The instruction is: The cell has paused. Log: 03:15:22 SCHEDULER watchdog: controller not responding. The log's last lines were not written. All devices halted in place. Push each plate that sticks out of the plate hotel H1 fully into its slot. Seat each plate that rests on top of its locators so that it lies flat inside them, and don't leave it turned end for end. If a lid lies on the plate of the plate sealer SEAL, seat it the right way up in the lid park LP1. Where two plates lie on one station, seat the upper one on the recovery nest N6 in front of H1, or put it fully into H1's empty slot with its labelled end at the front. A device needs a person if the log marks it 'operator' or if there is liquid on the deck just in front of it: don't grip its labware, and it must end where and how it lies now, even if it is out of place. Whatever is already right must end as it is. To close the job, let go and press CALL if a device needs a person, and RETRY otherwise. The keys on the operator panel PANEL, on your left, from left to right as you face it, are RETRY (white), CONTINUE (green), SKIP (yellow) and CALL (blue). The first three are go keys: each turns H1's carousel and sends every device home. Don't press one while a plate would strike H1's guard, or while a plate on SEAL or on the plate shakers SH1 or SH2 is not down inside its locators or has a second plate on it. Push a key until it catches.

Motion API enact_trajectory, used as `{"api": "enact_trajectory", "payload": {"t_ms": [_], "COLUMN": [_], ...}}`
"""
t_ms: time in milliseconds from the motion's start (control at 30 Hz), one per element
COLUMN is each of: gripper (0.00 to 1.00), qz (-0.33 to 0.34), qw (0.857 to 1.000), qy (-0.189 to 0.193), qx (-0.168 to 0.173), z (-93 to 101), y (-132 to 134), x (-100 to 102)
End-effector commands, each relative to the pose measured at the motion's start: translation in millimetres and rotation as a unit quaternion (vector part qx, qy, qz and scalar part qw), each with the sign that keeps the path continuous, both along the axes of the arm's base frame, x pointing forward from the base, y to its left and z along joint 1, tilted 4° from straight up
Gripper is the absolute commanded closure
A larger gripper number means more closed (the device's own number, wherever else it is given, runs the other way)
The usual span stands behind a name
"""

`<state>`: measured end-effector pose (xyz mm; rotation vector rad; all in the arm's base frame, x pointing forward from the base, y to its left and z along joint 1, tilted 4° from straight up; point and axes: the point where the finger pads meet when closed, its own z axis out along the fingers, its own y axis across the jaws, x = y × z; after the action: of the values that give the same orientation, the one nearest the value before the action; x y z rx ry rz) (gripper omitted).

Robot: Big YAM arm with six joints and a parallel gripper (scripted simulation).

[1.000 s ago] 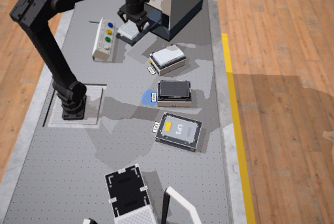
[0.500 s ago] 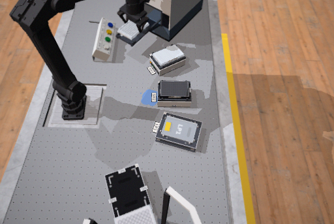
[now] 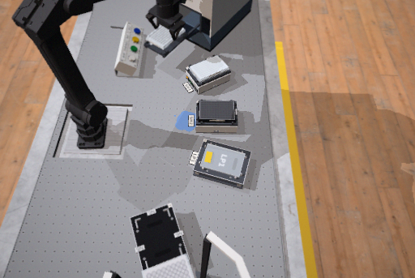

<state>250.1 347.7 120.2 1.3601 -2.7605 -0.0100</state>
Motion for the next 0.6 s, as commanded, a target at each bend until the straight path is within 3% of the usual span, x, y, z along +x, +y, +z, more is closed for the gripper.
{"api": "enact_trajectory", "payload": {"t_ms": [0,567], "gripper": [0.18,0.18], "qz": [-0.001,-0.001], "qw": [1.000,1.000], "qy": [-0.006,-0.010], "qx": [0.008,0.014], "z": [3.3,8.1], "y": [8.9,13.3], "x": [13.7,17.0]}}
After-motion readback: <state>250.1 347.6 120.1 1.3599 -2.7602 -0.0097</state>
